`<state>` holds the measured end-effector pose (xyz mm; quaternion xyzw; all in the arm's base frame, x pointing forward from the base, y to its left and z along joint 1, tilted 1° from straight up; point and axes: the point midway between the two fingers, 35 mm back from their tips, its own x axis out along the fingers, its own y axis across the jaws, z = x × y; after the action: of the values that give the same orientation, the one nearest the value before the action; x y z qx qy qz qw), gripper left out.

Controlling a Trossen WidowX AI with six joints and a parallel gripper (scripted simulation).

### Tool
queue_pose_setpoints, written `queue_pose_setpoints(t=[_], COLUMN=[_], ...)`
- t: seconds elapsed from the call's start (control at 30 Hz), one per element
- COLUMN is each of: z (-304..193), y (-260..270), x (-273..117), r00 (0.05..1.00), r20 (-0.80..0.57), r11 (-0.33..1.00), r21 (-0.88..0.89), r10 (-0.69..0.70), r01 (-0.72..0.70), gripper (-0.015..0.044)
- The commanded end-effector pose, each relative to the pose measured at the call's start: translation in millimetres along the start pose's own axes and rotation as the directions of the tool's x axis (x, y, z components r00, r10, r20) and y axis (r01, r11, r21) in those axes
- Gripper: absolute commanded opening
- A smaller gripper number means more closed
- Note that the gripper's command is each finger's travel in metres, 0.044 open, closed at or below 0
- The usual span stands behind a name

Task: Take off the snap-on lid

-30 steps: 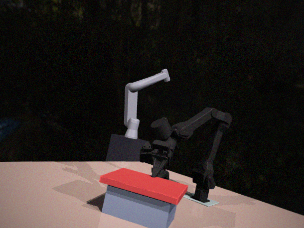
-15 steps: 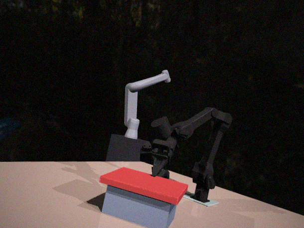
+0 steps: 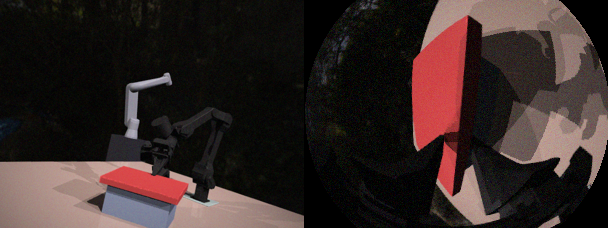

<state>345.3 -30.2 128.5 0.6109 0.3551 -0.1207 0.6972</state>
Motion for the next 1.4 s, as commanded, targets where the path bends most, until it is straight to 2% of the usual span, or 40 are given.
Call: queue_pose_setpoints(t=[0.0, 1.37], z=[-0.2, -0.1], y=[4.3, 4.4], x=[-4.0, -0.9], r00=[1.0, 1.0], r20=[0.003, 0.001], r11=[1.0, 1.0], r21=[-0.006, -0.001], r10=[0.011, 0.003], r01=[-0.011, -0.003], gripper=[0.0, 0.0])
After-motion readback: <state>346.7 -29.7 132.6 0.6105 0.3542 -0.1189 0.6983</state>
